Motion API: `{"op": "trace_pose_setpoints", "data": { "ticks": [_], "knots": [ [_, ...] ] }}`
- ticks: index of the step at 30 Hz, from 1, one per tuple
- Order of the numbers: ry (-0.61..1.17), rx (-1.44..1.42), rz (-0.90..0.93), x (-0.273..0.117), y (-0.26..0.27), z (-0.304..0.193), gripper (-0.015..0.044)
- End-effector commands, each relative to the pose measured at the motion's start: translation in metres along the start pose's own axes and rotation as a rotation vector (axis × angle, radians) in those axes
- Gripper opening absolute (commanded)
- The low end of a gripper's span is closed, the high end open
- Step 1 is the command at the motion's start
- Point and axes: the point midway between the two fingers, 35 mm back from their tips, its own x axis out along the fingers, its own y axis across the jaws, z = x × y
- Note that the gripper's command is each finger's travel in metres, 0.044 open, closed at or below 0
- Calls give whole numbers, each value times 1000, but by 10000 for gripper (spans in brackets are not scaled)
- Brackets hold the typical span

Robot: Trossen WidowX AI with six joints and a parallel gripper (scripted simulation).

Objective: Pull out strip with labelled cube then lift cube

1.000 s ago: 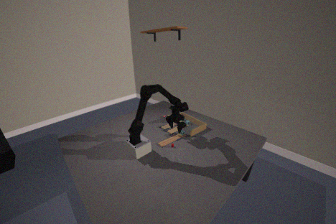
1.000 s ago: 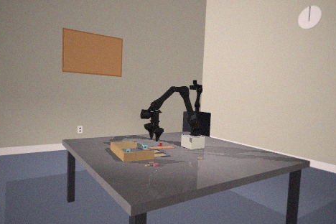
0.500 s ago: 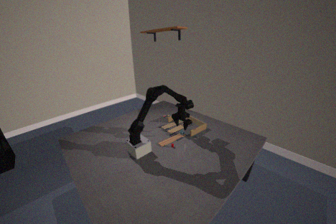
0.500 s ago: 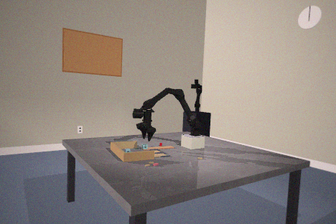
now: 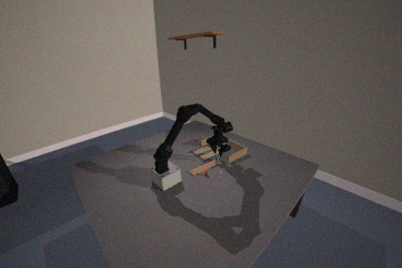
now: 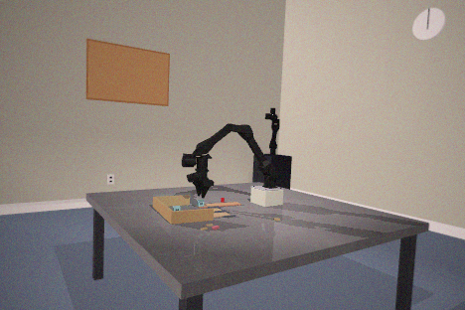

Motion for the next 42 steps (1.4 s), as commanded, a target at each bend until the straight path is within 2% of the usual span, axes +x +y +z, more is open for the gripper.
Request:
{"op": "trace_pose_setpoints", "data": {
  "ticks": [1,21,42],
  "knots": [
    [7,5,-3,9,-1,-1,250],
    [7,5,-3,41,-1,-2,250],
    [7,5,-3,41,-1,-2,250]
  ]
}}
